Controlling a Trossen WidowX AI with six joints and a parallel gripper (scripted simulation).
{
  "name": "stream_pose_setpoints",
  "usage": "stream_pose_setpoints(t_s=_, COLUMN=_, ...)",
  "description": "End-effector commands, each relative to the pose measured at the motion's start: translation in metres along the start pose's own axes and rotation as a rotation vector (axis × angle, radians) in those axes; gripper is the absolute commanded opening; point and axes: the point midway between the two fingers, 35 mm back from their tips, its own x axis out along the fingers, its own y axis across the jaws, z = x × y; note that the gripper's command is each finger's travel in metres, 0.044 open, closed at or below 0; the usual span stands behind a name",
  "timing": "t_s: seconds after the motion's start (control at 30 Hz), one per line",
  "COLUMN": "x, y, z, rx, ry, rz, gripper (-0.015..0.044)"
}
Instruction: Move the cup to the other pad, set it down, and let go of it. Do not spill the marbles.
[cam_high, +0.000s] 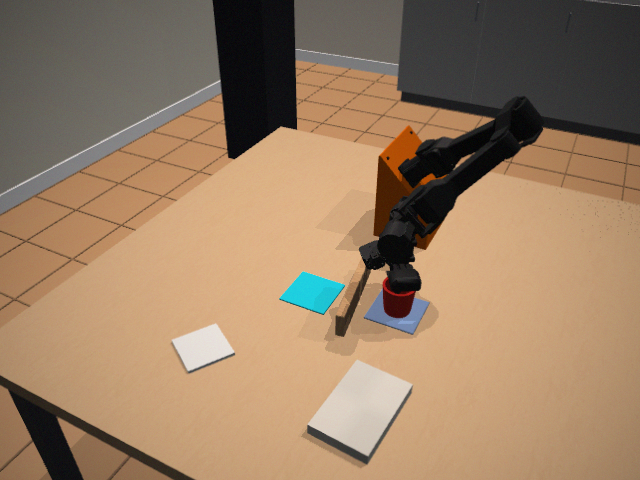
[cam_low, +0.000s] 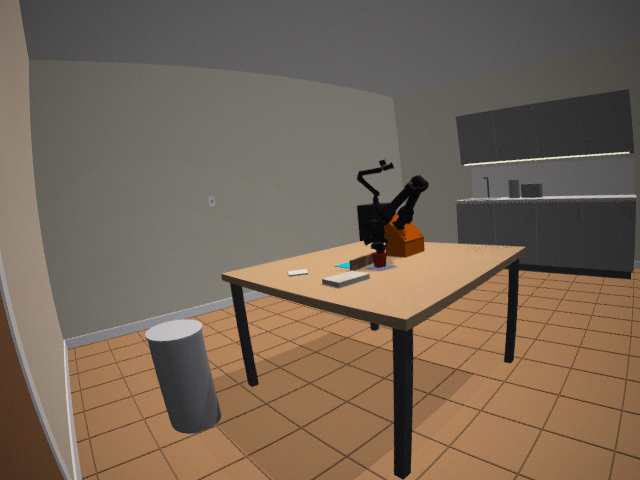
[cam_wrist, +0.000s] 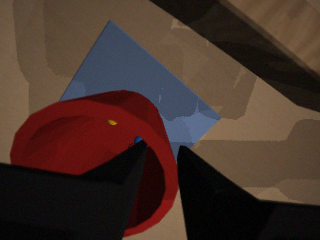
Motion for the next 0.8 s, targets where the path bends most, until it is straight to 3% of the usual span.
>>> stream_pose_setpoints(t_s=0.0, x=0.000, y=0.000, z=0.000, rx=-0.001, ry=0.000, rz=0.001, gripper=0.0056)
stream_pose_setpoints(t_s=0.27, x=0.000, y=0.000, z=0.000, rx=-0.001, ry=0.000, rz=0.001, gripper=0.0002)
stream_pose_setpoints(t_s=0.77, x=-0.031, y=0.002, z=0.004, rx=0.002, ry=-0.005, rz=-0.003, gripper=0.0000)
